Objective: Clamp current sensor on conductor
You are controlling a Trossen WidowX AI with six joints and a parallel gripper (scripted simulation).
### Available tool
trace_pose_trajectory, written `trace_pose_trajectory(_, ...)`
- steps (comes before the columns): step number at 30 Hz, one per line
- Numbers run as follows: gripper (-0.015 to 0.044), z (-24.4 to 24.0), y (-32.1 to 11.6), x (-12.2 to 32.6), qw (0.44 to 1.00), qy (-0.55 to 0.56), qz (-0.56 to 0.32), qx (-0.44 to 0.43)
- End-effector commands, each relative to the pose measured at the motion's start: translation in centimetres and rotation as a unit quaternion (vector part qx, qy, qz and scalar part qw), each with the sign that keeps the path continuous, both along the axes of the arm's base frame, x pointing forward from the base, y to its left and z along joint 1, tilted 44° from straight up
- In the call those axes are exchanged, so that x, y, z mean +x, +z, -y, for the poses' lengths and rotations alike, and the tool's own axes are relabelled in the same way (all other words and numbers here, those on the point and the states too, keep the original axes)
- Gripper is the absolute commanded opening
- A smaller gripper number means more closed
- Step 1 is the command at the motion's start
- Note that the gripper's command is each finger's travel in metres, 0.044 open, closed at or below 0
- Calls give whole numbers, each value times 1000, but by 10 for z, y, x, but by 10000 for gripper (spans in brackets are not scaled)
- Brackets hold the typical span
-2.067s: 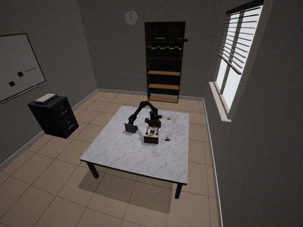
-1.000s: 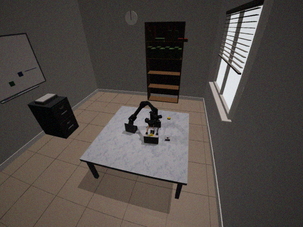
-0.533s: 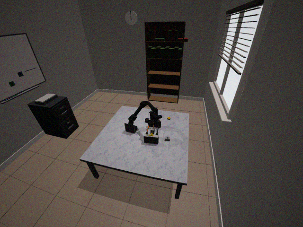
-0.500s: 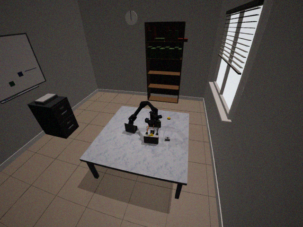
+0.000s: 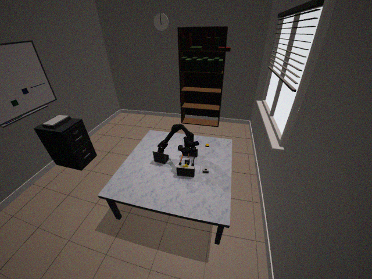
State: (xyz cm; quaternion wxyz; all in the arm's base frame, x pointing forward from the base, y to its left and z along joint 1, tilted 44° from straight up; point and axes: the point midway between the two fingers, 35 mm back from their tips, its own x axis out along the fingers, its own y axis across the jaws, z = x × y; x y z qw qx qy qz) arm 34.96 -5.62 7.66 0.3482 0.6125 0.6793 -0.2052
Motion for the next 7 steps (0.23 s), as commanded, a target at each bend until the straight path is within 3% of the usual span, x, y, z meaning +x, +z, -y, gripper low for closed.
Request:
trace_pose_trajectory(1, 440, 1, 0, -1, 1000, 2, 0, -2)
trace_pose_trajectory(7, 440, 0, 0, 0, 1000, 0, 0, 0)
